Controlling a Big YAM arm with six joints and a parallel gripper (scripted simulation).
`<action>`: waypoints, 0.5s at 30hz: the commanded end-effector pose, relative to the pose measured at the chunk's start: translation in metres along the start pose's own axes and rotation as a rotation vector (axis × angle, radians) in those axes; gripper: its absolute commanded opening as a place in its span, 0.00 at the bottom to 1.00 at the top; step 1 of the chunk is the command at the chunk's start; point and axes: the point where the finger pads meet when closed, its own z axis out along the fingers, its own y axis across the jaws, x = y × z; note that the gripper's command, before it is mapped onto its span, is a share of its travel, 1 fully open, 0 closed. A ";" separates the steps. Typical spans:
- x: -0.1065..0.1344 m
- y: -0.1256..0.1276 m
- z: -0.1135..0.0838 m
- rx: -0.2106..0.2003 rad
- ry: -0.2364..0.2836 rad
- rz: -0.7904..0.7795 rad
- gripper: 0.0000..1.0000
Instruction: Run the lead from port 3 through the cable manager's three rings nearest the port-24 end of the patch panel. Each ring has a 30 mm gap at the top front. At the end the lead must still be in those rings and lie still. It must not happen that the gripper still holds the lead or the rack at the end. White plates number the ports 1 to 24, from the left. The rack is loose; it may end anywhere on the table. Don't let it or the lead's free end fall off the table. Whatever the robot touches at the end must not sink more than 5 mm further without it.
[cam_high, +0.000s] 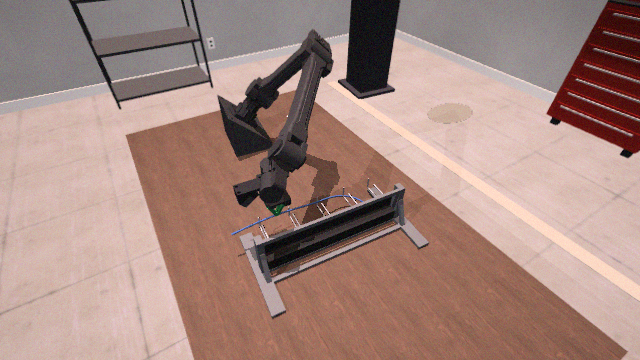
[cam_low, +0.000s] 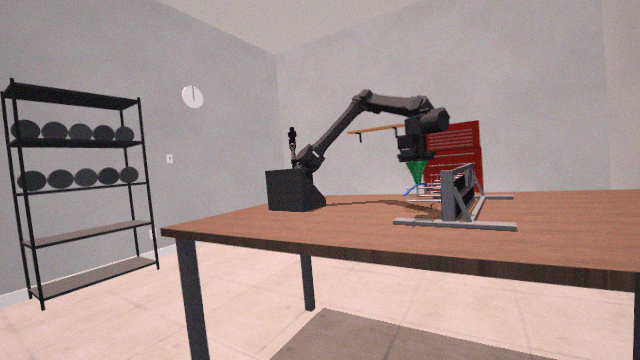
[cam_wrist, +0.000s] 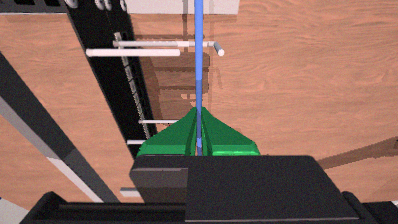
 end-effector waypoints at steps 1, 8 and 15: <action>-0.008 0.004 0.003 -0.017 -0.002 0.016 0.00; -0.003 0.013 -0.004 -0.046 -0.011 -0.001 0.00; -0.002 0.007 0.026 -0.010 -0.002 0.002 0.00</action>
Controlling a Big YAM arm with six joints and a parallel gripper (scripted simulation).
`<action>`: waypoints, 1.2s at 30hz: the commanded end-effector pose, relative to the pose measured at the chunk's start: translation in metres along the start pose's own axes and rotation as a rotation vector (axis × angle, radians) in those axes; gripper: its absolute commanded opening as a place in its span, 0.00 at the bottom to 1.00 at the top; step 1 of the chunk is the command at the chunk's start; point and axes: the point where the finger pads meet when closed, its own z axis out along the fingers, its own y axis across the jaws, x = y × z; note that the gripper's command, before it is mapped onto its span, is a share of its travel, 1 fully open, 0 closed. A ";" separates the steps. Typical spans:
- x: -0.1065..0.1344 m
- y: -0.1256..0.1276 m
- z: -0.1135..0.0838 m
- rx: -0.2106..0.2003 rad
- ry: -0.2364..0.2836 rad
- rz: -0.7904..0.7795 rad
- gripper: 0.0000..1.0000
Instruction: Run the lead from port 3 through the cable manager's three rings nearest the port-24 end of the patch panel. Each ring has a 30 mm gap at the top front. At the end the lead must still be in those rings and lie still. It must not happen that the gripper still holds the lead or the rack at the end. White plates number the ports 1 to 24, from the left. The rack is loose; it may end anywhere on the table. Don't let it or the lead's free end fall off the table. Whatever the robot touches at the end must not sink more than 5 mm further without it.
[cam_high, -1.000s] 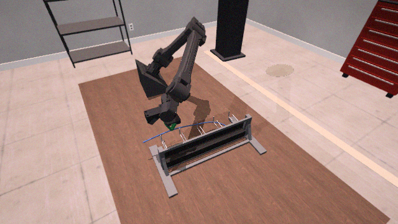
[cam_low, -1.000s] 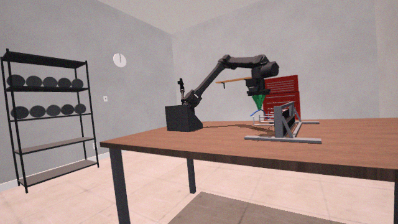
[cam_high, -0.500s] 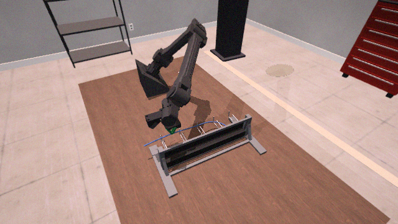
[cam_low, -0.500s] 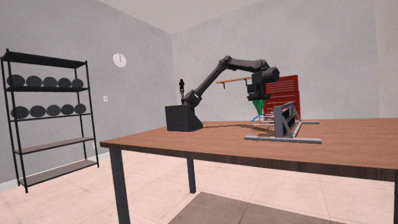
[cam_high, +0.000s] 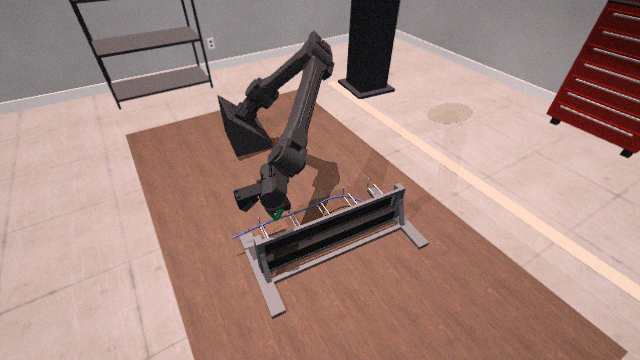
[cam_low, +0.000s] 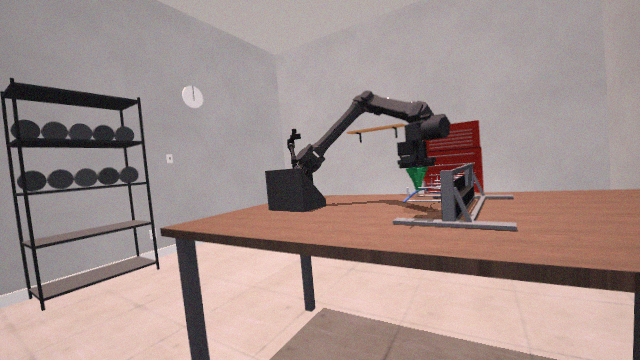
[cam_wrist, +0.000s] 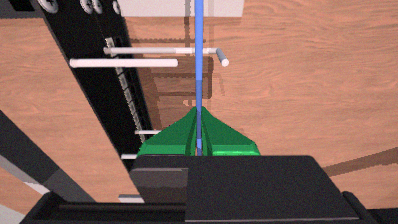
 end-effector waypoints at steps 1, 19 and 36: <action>0.001 0.006 0.008 -0.006 0.000 -0.003 0.00; -0.004 0.004 0.010 -0.016 -0.001 0.005 0.00; 0.003 0.020 0.005 -0.019 -0.004 -0.010 0.00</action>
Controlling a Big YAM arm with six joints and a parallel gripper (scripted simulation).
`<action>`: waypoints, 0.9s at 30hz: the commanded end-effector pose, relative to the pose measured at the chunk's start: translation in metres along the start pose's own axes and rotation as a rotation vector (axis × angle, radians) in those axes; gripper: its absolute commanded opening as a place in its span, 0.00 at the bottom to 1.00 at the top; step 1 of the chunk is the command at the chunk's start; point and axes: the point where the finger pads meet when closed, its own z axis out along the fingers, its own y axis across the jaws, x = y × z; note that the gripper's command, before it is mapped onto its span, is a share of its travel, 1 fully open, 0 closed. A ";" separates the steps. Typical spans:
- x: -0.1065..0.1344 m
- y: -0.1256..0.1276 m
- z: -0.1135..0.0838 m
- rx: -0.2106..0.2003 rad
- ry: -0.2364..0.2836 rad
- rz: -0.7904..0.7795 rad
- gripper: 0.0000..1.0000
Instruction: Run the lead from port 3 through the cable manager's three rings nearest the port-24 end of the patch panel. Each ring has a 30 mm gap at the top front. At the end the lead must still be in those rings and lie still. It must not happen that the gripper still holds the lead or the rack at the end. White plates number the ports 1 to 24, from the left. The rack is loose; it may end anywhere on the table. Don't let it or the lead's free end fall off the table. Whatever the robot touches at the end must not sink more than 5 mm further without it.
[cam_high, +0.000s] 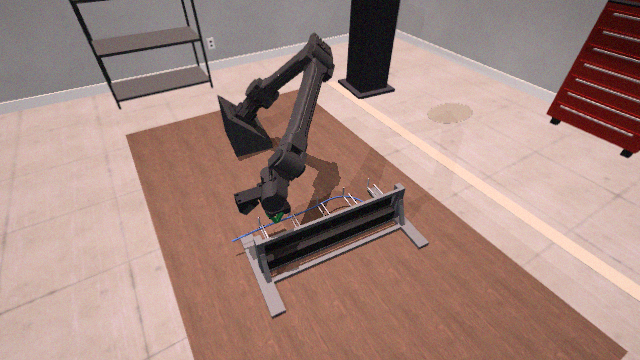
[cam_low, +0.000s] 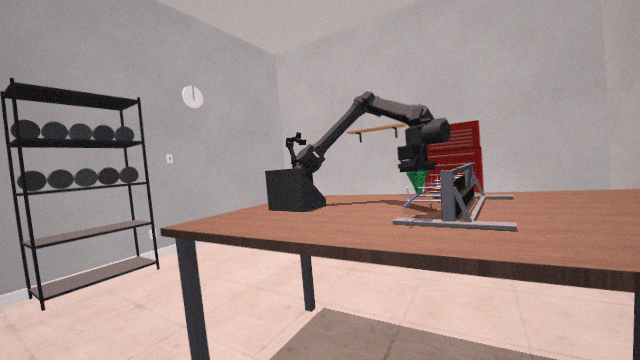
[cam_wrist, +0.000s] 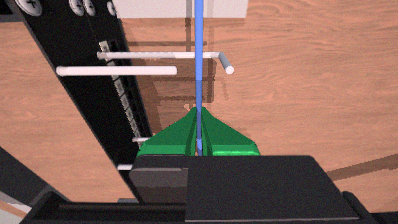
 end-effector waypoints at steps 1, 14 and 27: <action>0.004 0.020 -0.006 -0.018 -0.004 -0.013 0.00; 0.002 0.035 -0.009 -0.022 -0.004 -0.008 0.00; -0.004 0.050 -0.015 -0.032 -0.005 0.001 0.00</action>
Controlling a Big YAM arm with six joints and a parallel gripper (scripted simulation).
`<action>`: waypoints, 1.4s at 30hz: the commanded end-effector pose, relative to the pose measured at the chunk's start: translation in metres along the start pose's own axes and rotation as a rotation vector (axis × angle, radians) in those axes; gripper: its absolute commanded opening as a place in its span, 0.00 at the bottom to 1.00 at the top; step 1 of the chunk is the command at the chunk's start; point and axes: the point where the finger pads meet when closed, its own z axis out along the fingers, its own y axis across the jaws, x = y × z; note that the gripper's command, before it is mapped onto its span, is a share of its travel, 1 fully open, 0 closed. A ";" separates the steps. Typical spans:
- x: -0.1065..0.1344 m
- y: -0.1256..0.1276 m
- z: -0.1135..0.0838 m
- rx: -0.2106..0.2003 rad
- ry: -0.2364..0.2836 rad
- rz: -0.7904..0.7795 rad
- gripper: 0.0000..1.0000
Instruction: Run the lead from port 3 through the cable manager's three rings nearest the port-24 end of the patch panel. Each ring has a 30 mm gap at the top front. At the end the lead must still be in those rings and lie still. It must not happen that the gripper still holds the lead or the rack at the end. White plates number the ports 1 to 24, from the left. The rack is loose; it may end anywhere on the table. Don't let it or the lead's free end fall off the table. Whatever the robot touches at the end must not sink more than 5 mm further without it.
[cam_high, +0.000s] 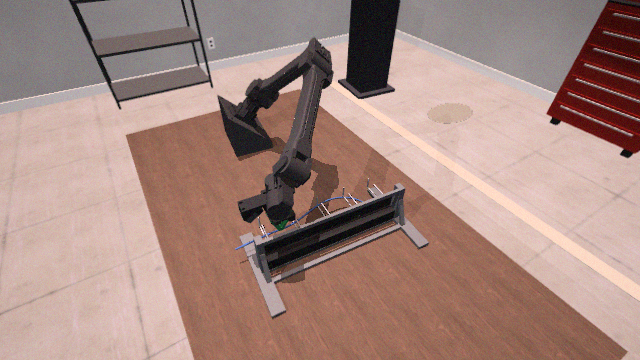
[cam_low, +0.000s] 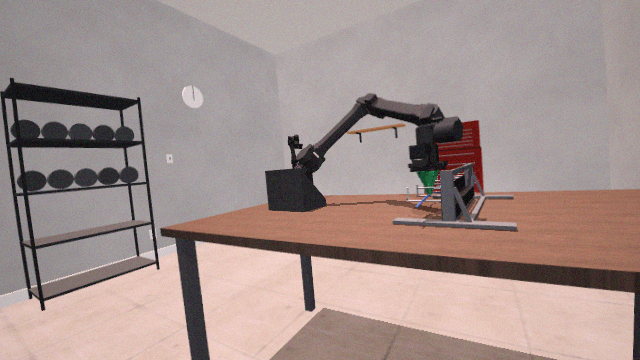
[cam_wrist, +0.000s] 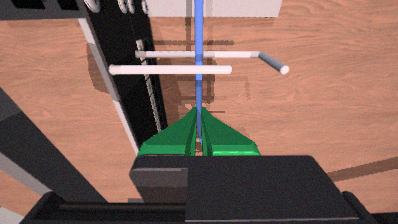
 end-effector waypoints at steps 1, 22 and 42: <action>-0.004 0.019 -0.015 -0.031 -0.005 0.002 0.00; 0.001 0.024 -0.012 -0.027 -0.005 -0.008 0.00; 0.001 0.024 -0.012 -0.027 -0.005 -0.010 0.32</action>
